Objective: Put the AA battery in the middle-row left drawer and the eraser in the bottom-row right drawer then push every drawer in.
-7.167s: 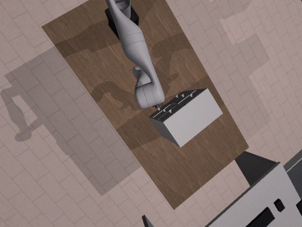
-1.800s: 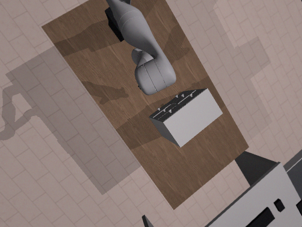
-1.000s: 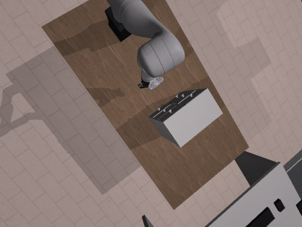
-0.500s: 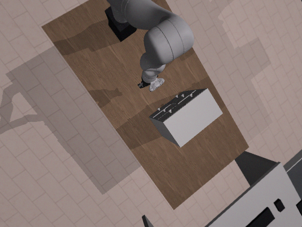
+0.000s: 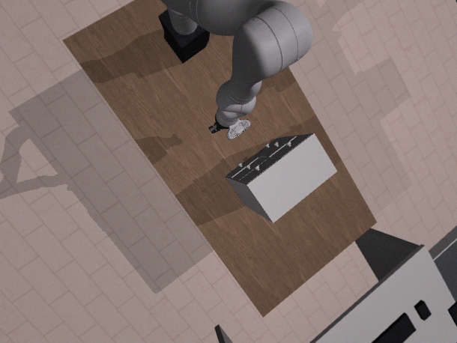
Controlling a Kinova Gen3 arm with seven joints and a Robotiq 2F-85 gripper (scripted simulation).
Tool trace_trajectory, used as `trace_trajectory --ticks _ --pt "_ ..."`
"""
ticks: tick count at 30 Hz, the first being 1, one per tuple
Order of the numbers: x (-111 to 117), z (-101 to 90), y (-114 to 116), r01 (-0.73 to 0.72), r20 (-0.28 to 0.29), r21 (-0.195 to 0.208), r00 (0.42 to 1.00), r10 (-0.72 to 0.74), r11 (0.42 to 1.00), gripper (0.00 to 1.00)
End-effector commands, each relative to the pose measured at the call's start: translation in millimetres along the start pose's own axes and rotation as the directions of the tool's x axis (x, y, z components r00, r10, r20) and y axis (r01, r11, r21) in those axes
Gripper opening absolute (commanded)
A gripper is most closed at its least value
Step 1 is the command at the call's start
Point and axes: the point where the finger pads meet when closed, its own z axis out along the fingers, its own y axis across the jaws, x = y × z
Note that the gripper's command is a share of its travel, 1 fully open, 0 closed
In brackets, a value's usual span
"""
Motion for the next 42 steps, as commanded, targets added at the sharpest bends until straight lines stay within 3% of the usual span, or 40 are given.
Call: trace_trajectory --ticks 1,42 --pt "4.4 -3.5 -6.2 0.019 0.003 0.0 1.0 -0.019 1.0 0.0" --pt "-5.3 -21.9 -6.4 0.018 0.143 0.001 0.99 -0.018 1.0 0.0"
